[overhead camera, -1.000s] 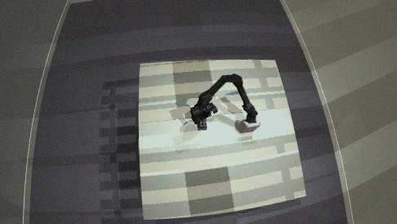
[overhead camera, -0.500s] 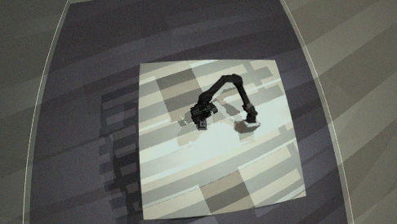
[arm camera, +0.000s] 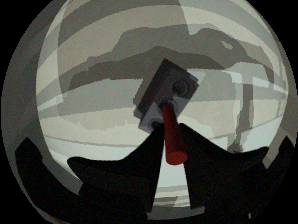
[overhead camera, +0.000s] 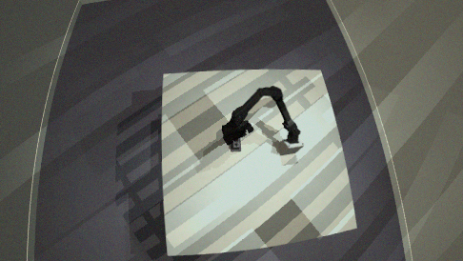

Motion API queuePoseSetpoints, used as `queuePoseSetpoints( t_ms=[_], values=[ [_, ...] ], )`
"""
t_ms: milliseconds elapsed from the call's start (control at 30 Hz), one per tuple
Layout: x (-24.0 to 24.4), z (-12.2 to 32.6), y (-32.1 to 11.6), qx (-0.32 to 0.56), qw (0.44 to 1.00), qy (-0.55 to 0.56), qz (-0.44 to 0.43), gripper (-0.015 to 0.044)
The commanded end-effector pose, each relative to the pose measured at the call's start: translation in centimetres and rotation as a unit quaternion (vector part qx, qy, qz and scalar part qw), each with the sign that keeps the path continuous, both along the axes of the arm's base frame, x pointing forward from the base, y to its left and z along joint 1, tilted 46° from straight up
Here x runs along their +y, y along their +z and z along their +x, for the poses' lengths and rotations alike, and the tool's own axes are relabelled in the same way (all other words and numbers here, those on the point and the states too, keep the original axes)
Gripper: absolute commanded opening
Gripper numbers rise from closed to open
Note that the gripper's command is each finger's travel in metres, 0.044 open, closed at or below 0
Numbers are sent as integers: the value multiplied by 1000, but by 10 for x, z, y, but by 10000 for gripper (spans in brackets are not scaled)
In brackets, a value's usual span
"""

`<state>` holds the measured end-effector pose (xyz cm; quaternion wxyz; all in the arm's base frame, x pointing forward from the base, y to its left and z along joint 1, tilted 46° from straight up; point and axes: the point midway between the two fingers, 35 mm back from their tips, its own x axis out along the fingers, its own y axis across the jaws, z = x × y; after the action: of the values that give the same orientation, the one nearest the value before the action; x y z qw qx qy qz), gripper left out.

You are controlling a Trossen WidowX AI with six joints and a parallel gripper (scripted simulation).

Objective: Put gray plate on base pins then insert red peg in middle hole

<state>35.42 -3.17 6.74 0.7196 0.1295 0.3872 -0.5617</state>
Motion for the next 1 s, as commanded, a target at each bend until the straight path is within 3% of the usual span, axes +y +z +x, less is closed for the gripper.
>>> queuePoseSetpoints(
  t_ms=[0, 967],
  values=[
    [-4, 0, -3, 2, 1000, 2, -4, 0],
    [-5, 1, -2, 0, 1000, -2, 0, 0]
  ],
)
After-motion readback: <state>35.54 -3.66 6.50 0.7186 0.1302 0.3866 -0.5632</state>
